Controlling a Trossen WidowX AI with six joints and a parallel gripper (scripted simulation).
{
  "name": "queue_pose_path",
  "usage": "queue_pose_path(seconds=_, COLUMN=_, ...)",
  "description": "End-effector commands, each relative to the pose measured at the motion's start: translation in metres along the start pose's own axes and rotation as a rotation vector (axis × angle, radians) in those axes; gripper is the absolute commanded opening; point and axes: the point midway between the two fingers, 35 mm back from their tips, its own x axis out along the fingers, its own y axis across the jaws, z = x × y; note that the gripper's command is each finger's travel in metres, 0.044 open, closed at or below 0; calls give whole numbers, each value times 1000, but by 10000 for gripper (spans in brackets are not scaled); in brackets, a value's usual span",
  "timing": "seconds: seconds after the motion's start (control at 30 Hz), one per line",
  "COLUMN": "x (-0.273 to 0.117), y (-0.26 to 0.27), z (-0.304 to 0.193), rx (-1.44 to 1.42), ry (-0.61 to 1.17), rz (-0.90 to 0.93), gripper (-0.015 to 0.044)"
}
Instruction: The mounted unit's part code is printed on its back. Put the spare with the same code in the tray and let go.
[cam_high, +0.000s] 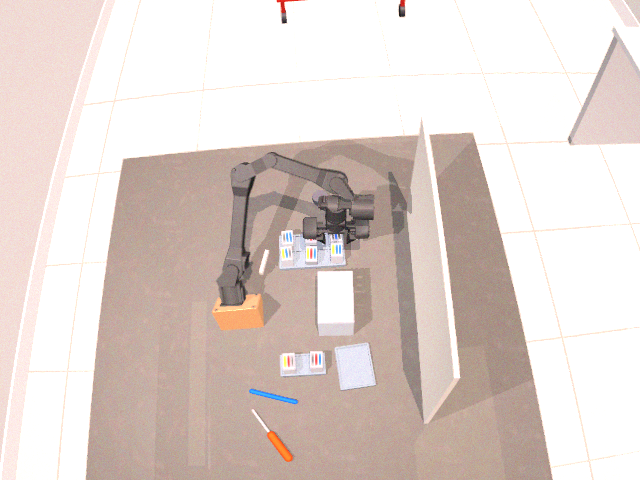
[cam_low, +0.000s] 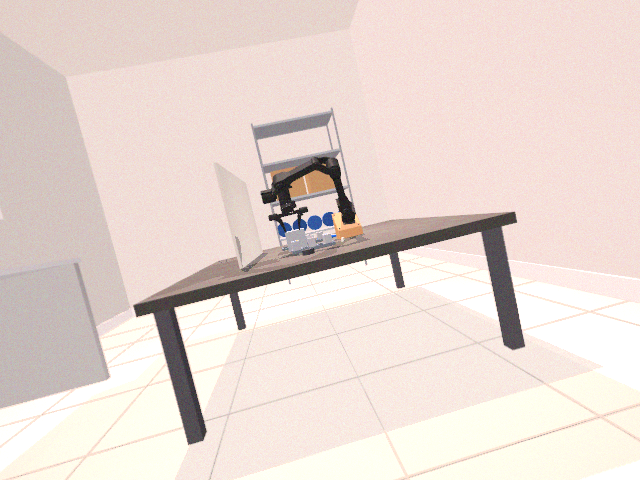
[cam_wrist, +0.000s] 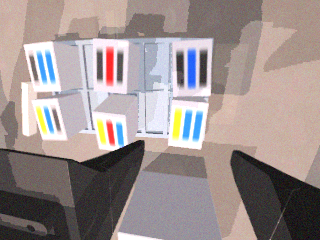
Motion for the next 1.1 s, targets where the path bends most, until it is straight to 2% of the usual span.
queue_pose_path(seconds=0.0, x=2, y=0, z=0, rx=4, ry=-4, rz=-9, gripper=300)
queue_pose_path(seconds=1.07, x=50, y=-4, z=1, rx=3, ry=-2, rz=-10, gripper=300)
